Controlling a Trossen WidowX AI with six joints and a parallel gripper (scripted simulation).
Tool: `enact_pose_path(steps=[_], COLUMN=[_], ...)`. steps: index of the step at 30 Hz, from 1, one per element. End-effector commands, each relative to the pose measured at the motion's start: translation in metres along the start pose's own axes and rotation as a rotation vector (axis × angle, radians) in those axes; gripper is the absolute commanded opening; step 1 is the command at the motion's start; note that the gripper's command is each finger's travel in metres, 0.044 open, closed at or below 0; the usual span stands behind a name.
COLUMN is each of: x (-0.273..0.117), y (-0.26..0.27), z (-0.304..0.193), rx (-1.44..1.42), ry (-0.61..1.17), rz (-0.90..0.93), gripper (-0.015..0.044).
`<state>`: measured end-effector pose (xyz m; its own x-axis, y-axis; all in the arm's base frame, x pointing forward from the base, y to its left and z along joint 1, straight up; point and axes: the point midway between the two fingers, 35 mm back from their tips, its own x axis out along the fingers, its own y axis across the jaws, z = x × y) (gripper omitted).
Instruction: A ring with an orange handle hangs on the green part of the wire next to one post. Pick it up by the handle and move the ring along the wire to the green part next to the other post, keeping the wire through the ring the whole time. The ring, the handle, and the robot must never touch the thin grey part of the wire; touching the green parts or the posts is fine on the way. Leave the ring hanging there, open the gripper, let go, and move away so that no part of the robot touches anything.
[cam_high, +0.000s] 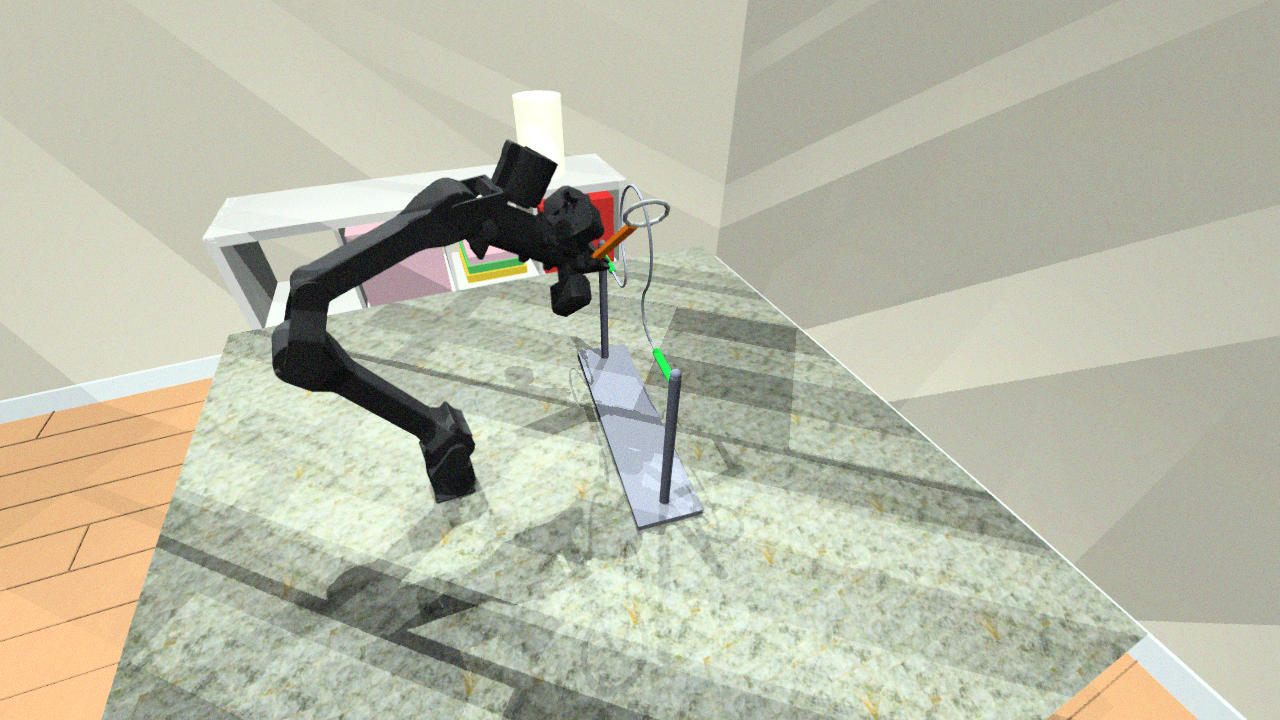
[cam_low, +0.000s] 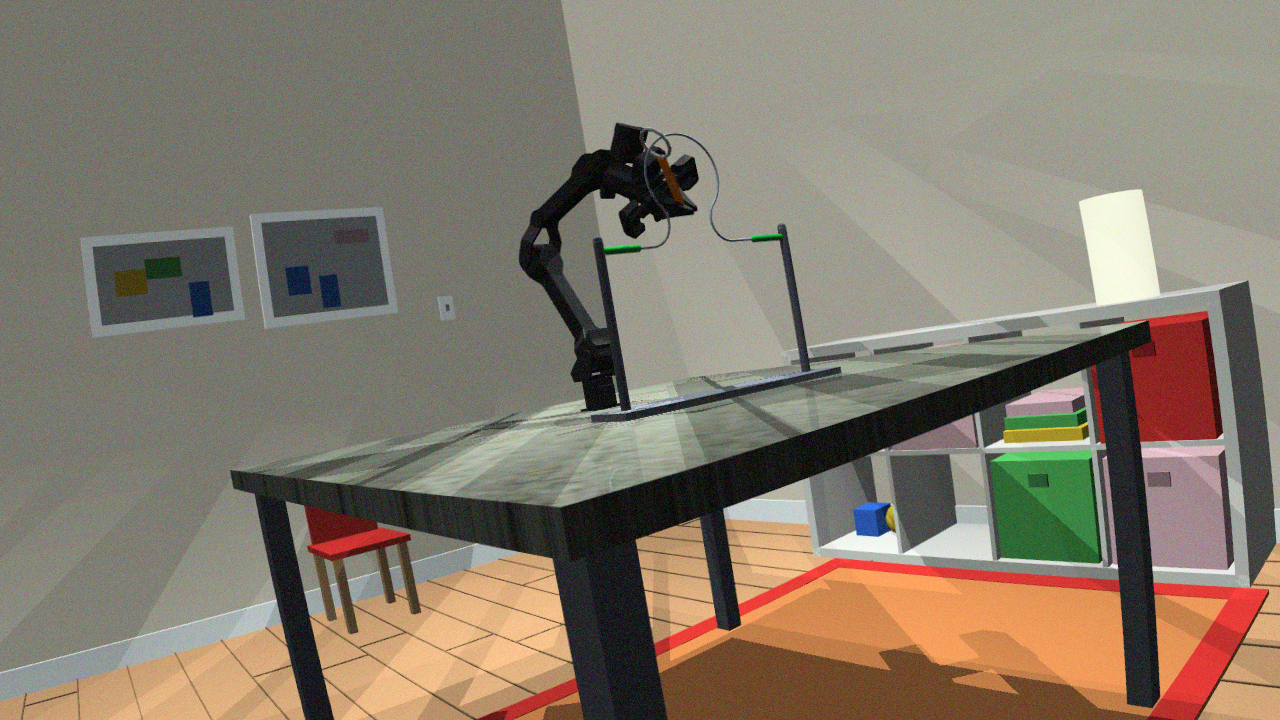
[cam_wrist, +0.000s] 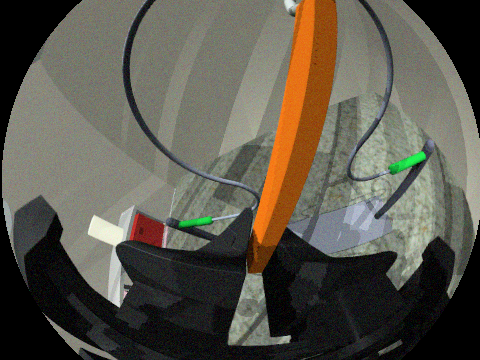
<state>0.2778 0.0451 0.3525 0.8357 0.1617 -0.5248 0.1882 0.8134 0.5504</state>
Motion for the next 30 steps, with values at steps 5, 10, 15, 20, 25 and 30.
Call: enact_pose_path(steps=[5, 10, 15, 20, 25, 30], x=[0.0, 0.0, 0.0, 0.0, 0.0, -0.001], y=[-0.004, -0.007, -0.01, -0.013, -0.016, -0.019], z=[0.001, 0.002, 0.002, 0.003, 0.003, 0.004], rx=[-0.084, -0.136, -0.189, -0.242, -0.294, -0.347], ry=[-0.016, -0.024, -0.032, -0.041, -0.049, -0.057], rz=[-0.058, -0.096, -0.134, -0.171, -0.209, -0.246], gripper=[-0.015, -0.015, -0.015, -0.015, -0.015, -0.015])
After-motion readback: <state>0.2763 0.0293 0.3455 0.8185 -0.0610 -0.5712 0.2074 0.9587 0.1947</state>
